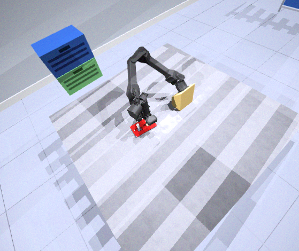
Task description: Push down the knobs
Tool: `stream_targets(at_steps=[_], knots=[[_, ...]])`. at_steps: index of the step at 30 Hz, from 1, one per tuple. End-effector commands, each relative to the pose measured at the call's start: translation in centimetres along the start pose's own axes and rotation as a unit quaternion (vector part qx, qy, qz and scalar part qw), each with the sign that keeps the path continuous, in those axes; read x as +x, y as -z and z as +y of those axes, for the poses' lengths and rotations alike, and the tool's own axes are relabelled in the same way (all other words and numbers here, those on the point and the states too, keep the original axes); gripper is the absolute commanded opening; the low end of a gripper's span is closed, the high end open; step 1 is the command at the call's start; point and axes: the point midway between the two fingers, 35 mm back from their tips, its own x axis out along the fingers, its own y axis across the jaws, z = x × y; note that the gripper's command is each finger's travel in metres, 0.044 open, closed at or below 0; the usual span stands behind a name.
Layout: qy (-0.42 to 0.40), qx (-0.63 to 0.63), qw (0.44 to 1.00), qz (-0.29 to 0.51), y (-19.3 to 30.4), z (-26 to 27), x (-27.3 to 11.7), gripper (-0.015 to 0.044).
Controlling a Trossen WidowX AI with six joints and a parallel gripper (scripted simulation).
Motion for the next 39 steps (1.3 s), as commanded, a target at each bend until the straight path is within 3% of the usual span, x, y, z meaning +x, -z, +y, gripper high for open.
stream_targets(at_steps=[1, 39], knots=[[0.000, 0.004, 1.000, 0.004, -0.02, -0.11, 0.50, 0.0000], [0.000, 0.004, 1.000, 0.004, -0.02, -0.12, 0.92, 0.0000]])
